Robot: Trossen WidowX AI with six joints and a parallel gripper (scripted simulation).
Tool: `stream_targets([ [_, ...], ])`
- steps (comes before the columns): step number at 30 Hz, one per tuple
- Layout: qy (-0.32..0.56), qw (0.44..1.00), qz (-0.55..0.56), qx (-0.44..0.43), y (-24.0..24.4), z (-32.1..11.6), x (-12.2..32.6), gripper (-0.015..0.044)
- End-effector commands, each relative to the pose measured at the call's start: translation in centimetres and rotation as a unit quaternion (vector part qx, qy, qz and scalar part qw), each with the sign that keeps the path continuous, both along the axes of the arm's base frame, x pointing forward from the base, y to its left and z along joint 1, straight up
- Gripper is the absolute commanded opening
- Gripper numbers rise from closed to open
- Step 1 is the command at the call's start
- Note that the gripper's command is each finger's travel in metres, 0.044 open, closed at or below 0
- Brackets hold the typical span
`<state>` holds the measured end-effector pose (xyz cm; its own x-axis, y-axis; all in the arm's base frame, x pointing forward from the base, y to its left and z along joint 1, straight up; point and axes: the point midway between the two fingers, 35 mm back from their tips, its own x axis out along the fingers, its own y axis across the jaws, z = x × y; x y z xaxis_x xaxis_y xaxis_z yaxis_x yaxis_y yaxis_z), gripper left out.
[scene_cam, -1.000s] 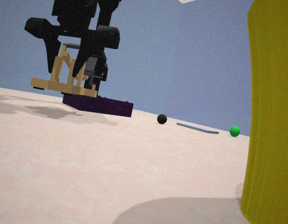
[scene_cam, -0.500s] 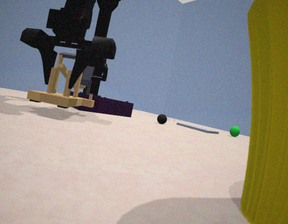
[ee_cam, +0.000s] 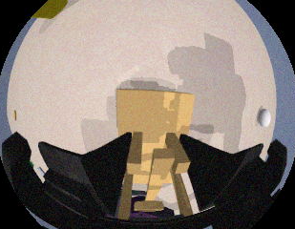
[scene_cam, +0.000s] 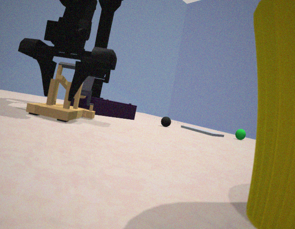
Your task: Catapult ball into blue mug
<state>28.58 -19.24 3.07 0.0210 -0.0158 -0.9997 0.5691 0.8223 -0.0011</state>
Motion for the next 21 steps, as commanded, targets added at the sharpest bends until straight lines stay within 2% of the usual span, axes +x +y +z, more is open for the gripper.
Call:
stream_targets([
  [1, 0.0, 1.0, 0.0, 0.0, 0.0, 0.1, 0.0, 0.0],
  [2, 0.0, 1.0, 0.0, 0.0, 0.0, 0.1, 0.0, 0.0],
  [17, 0.0, 1.0, 0.0, 0.0, 0.0, 0.4, 0.0, 0.0394],
  [19, 0.0, 1.0, 0.0, 0.0, -0.2, 2.5, 0.2, 0.044],
  [21, -0.001, 1.0, 0.0, -0.001, -0.2, 5.9, 0.2, 0.044],
])
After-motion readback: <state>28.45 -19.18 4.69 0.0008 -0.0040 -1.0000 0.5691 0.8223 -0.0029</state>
